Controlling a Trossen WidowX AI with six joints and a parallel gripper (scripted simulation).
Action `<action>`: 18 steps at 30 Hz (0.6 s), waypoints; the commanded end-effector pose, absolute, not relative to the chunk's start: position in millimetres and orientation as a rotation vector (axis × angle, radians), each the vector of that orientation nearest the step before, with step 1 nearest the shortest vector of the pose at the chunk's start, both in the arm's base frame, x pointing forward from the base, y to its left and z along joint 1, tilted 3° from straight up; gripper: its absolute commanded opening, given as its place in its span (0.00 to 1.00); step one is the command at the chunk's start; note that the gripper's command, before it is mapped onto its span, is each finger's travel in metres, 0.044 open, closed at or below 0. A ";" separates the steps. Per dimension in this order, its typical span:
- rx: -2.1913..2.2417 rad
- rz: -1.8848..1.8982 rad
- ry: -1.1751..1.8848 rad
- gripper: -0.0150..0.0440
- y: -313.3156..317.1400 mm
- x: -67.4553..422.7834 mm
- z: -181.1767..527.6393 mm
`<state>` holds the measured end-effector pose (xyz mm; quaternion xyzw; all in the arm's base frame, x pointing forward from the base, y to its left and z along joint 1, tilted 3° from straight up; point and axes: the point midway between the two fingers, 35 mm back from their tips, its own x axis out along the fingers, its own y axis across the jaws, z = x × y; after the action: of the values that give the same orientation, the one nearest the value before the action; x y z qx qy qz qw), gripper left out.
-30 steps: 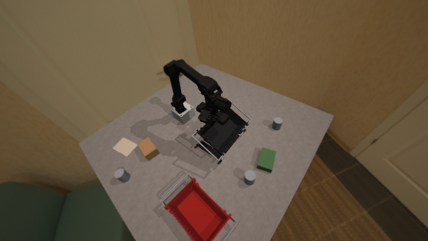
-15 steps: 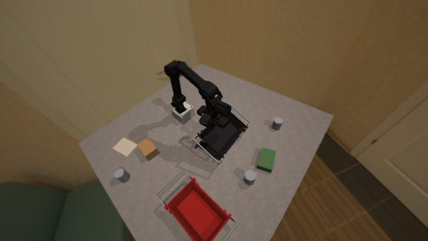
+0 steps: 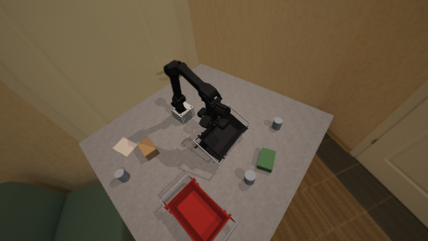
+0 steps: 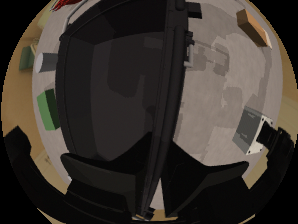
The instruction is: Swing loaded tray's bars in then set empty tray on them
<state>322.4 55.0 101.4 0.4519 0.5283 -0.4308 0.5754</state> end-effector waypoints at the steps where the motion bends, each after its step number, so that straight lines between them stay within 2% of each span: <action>1: 1.059 -1.004 1.237 0.25 54.5 320.2 99.6; 18: 1.059 -1.004 1.237 0.25 52.5 312.6 90.8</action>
<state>317.5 53.6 94.5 0.4574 0.5236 -0.4246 0.5800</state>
